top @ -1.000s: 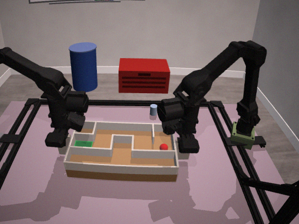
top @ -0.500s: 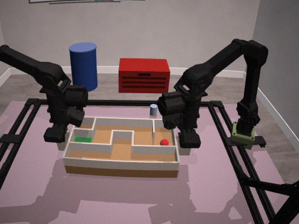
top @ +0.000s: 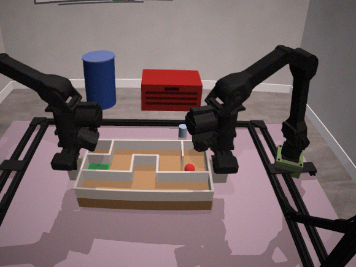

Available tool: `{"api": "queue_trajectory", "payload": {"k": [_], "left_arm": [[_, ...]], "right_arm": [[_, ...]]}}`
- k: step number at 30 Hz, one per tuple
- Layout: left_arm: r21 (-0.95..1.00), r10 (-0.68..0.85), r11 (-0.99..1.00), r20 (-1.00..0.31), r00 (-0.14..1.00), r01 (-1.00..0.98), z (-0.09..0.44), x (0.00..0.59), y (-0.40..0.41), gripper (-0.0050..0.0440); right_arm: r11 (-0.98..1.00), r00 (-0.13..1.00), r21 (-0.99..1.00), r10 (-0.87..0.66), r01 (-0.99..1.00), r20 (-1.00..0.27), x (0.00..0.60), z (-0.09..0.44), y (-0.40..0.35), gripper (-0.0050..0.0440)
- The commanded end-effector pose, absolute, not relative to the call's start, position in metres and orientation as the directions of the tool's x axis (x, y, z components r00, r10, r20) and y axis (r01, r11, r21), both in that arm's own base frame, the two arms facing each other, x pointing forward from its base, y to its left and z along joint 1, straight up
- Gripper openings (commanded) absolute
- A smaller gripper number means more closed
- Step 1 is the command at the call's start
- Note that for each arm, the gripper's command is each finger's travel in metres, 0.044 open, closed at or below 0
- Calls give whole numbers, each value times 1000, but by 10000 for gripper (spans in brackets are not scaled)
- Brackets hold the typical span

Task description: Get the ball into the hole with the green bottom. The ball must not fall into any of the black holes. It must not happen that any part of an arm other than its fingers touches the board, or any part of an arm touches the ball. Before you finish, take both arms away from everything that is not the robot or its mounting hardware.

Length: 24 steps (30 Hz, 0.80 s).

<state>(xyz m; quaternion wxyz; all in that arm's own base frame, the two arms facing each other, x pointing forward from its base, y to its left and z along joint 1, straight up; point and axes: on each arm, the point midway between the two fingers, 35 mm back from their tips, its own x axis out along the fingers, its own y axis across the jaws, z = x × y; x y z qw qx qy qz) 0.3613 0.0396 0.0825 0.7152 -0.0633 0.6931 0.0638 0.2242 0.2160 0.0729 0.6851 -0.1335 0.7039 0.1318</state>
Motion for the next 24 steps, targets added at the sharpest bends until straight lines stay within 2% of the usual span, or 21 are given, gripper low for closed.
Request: {"api": "queue_trajectory", "payload": {"k": [1,7,14,24], "left_arm": [[0,1,984,-1000,6,-180,89,363,40,20],[0,-9,984,-999,-49,-180,100,365,40,20],[0,-9,984,-999,-51,-180,101,365,40,20],[1,4,984,-1000,17,-180,86,362,40,20]], "right_arm": [[929,-5,0,-2,-369,-1000,221,68,215,20],[929,46,0,18,-369,-999,219,56,214,20],[929,48,0,19,-369,-999,219,56,214,20],[929,-16,-1,-7,-369,-1000,222,70,215,20]]}}
